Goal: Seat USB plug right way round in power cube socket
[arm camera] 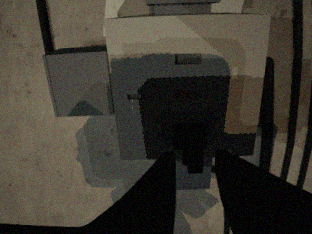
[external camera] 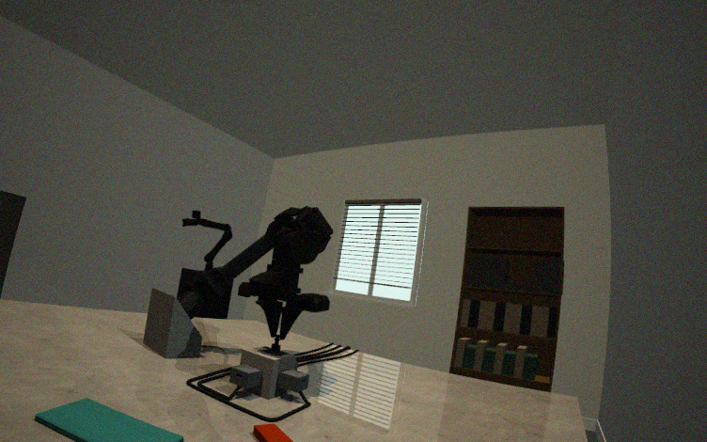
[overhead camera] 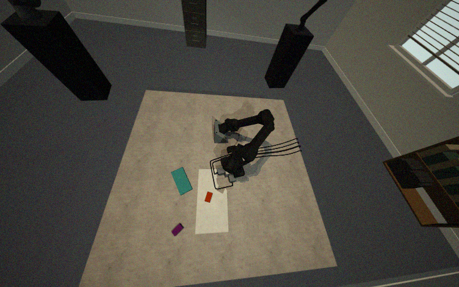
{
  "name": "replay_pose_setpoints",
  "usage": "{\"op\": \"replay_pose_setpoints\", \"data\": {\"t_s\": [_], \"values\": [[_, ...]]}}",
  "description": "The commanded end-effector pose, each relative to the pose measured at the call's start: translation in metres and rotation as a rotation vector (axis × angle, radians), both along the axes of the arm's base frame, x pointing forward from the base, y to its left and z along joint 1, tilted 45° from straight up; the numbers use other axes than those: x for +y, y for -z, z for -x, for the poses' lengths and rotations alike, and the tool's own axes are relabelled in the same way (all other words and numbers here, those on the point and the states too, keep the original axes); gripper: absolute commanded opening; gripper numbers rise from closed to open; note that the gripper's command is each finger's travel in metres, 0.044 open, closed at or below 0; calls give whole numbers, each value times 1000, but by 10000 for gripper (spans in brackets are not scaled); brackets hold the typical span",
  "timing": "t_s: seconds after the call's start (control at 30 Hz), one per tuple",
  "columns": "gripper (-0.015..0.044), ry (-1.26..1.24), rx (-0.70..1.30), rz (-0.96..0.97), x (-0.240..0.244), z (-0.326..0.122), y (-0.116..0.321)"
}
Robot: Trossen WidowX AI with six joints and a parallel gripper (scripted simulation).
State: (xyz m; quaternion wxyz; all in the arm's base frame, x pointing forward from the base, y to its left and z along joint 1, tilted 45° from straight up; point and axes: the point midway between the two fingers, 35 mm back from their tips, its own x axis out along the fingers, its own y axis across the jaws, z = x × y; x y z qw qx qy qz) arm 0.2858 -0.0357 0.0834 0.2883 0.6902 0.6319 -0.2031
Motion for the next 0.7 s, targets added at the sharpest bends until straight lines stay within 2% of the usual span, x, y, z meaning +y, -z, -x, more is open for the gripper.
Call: {"op": "replay_pose_setpoints", "data": {"t_s": [0.0, 0.67], "values": [[95, 1, 0, 0, 0, 0, 0], [95, 0, 0, 1, -8, 1, -8]]}}
